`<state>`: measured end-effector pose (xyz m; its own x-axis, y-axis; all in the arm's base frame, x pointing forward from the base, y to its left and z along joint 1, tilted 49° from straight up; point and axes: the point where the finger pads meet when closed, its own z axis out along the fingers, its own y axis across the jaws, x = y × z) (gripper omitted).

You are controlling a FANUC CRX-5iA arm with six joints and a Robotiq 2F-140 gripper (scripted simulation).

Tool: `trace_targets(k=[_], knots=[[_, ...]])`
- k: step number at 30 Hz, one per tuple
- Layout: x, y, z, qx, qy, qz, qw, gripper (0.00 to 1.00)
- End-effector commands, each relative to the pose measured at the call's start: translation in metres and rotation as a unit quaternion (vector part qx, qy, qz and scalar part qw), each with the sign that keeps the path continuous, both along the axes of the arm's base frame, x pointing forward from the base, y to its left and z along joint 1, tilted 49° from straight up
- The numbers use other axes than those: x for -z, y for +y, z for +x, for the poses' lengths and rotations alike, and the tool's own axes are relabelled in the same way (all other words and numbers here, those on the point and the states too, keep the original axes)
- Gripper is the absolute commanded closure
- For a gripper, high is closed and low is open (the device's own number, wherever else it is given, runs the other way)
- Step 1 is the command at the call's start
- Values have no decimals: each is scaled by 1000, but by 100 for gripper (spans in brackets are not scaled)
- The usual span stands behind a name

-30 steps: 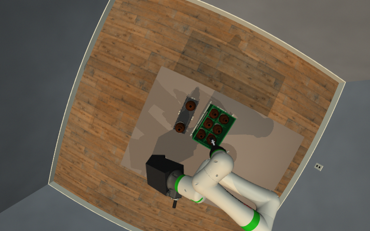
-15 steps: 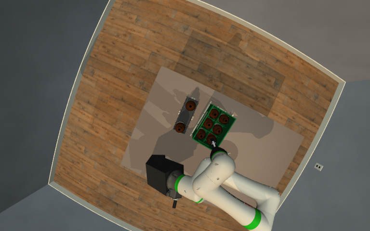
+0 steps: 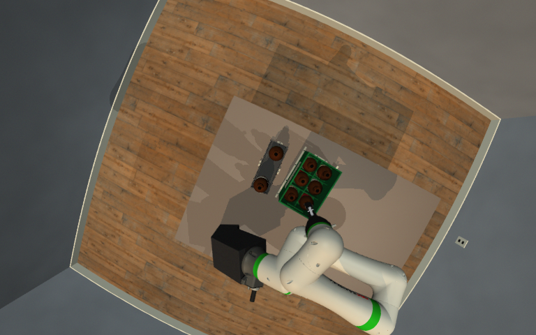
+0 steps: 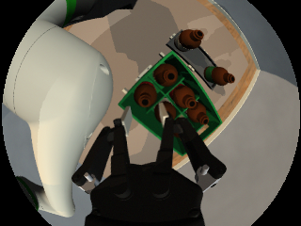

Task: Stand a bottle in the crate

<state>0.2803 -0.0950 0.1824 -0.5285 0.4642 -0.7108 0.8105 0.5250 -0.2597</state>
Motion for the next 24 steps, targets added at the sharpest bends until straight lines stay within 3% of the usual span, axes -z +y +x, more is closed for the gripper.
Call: trace_targets(k=[1,17,18,24], knots=[[-3,3,-1,0,0,0,1000,62],[-8,9,-3,0,0,0,1000,62],[-8,9,-3,0,0,0,1000,100],[-8,9,-3,0,0,0,1000,100]])
